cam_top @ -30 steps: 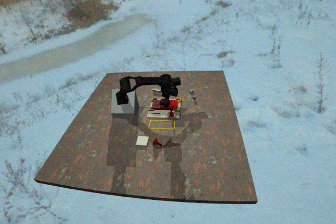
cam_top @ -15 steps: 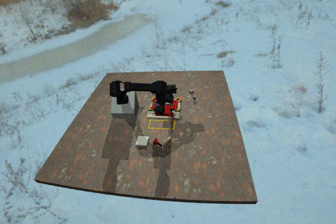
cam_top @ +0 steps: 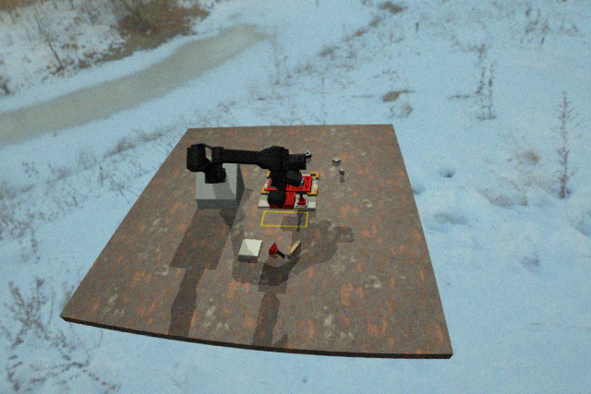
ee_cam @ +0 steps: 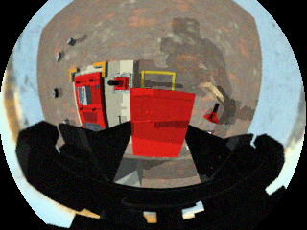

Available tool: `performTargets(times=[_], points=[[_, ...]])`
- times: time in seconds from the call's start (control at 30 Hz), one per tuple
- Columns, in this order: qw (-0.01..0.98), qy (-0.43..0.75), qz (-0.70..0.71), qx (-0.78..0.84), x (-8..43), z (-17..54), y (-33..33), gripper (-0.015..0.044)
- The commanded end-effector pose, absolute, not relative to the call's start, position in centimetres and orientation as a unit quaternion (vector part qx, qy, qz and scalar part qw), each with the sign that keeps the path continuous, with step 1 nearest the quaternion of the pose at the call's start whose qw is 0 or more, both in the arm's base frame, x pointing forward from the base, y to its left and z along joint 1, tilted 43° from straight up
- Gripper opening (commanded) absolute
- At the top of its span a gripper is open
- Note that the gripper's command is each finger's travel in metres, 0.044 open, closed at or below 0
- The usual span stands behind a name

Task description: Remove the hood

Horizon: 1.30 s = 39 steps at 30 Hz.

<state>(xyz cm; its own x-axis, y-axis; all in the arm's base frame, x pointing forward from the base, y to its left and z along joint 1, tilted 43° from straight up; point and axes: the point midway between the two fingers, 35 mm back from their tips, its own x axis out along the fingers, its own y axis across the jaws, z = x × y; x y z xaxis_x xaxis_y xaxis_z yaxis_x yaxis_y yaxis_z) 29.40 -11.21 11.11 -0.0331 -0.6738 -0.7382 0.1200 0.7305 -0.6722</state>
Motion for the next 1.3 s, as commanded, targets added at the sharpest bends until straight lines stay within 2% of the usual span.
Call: performTargets(times=[0.0,1.27], points=[[0.661,0.654,-0.299,-0.215,29.3,10.8,-11.5,0.0],[0.661,0.654,-0.299,-0.214,29.3,8.3,-13.7,0.0]])
